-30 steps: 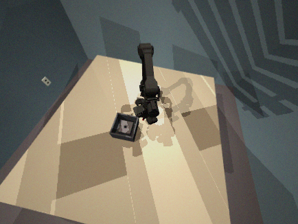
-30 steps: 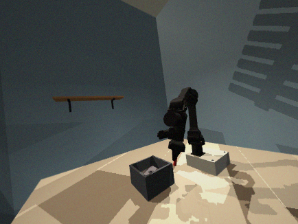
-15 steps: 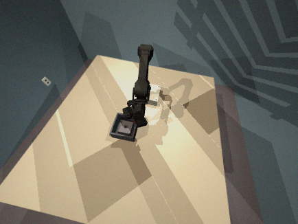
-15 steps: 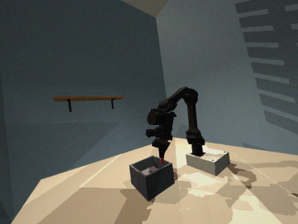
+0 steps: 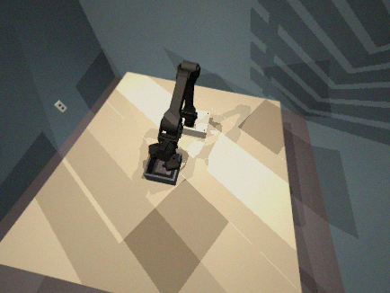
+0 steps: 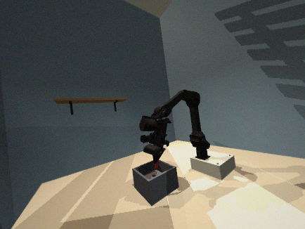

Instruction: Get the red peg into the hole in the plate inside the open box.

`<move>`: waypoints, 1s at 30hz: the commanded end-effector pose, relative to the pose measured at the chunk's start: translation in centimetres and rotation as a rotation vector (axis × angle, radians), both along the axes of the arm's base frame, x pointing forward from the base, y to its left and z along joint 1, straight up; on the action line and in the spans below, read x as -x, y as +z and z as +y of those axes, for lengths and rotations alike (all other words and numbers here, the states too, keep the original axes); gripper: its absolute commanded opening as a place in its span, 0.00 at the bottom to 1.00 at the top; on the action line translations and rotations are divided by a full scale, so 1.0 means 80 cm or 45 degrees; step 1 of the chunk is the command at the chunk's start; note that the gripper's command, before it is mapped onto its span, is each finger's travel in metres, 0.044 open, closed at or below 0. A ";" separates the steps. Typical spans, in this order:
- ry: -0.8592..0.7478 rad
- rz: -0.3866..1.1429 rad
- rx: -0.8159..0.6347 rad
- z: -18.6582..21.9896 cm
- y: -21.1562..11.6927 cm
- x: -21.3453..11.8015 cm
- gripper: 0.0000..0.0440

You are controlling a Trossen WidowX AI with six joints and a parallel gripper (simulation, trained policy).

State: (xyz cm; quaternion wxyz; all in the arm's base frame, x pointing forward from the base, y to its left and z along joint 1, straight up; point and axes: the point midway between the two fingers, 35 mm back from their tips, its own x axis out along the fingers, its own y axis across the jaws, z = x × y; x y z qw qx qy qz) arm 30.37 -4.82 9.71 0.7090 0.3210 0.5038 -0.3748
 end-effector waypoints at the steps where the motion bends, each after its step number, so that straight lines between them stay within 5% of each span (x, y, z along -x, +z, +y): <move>1: -0.007 0.005 -0.013 -0.007 -0.006 -0.006 0.01; 11: -0.029 0.059 -0.044 -0.022 -0.039 -0.013 0.03; 16: -0.007 0.096 -0.043 -0.028 -0.055 -0.015 0.27; 22: 0.017 0.127 -0.034 -0.036 -0.060 -0.024 0.34; 30: 0.046 0.118 -0.009 -0.054 -0.058 -0.050 0.74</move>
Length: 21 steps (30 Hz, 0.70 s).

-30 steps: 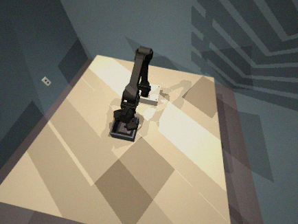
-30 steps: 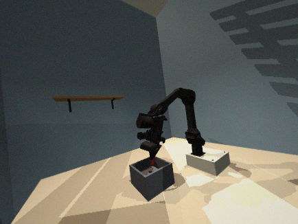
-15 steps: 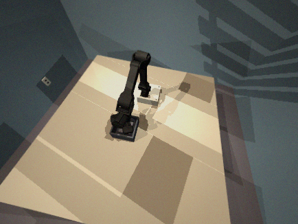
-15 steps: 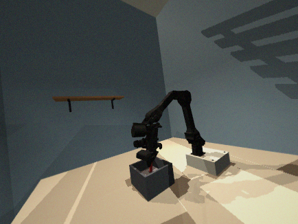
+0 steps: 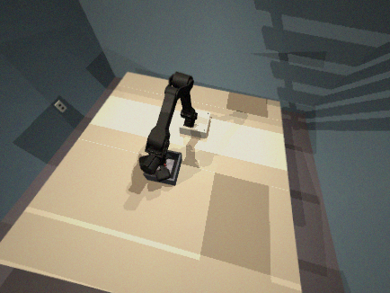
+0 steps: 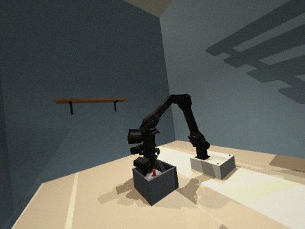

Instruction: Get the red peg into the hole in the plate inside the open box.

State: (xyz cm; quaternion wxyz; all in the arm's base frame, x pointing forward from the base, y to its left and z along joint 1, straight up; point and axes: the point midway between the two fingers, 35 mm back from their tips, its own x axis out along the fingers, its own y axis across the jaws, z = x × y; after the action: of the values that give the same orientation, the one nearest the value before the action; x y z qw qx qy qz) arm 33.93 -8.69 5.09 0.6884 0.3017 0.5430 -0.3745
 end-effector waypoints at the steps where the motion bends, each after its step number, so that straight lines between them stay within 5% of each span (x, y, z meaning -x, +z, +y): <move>1: 0.011 0.000 0.015 -0.008 0.001 -0.009 0.79; 5: 0.015 -0.032 0.036 -0.019 0.007 -0.024 1.00; 21: -0.019 -0.177 0.133 -0.062 0.033 -0.063 1.00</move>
State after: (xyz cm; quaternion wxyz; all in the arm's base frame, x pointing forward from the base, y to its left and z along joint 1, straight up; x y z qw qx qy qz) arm 34.16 -10.12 5.87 0.6831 0.2656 0.5772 -0.3602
